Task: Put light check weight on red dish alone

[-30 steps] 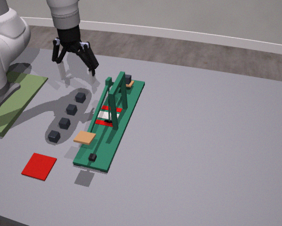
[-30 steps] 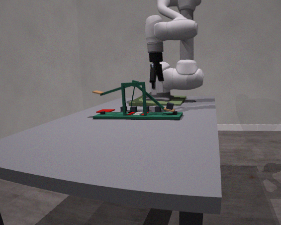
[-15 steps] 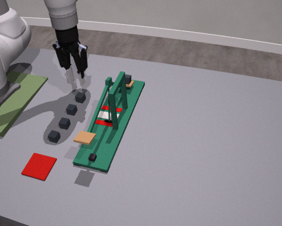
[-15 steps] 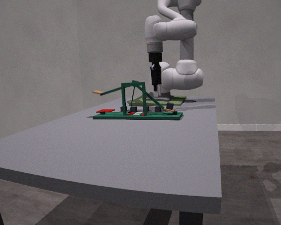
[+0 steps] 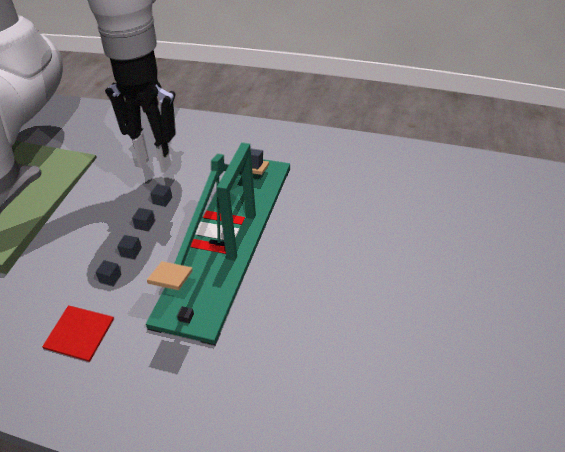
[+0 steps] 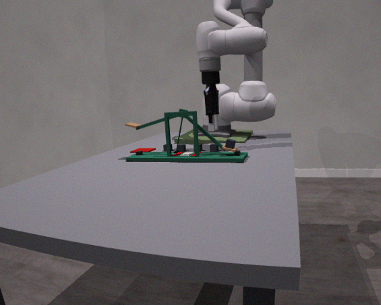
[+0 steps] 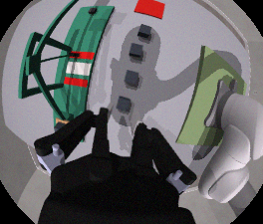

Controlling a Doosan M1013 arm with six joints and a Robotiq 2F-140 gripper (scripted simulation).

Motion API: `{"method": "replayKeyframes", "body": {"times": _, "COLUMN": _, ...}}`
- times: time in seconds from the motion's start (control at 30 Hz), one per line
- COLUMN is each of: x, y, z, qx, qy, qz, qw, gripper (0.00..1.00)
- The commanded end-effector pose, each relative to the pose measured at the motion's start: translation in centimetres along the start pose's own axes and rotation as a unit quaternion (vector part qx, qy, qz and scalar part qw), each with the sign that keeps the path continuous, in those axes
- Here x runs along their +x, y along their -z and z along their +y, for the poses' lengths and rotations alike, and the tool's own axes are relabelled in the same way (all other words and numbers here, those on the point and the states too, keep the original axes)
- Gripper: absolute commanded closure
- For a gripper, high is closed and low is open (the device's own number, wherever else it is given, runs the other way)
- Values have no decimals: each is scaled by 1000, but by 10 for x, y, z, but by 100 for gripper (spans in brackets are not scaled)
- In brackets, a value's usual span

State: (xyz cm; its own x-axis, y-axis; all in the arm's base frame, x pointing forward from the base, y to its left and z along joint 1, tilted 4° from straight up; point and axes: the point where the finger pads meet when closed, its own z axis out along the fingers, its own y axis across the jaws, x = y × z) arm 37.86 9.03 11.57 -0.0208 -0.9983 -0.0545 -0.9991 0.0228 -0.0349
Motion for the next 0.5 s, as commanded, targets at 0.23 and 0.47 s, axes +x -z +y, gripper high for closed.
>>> {"method": "replayKeyframes", "body": {"times": 0.23, "x": 0, "y": -1, "z": 0, "qx": 0, "qy": 0, "qz": 0, "qw": 1000, "gripper": 65}}
{"method": "replayKeyframes", "body": {"times": 0.47, "x": 0, "y": -3, "z": 0, "qx": 0, "qy": 0, "qz": 0, "qw": 1000, "gripper": 65}}
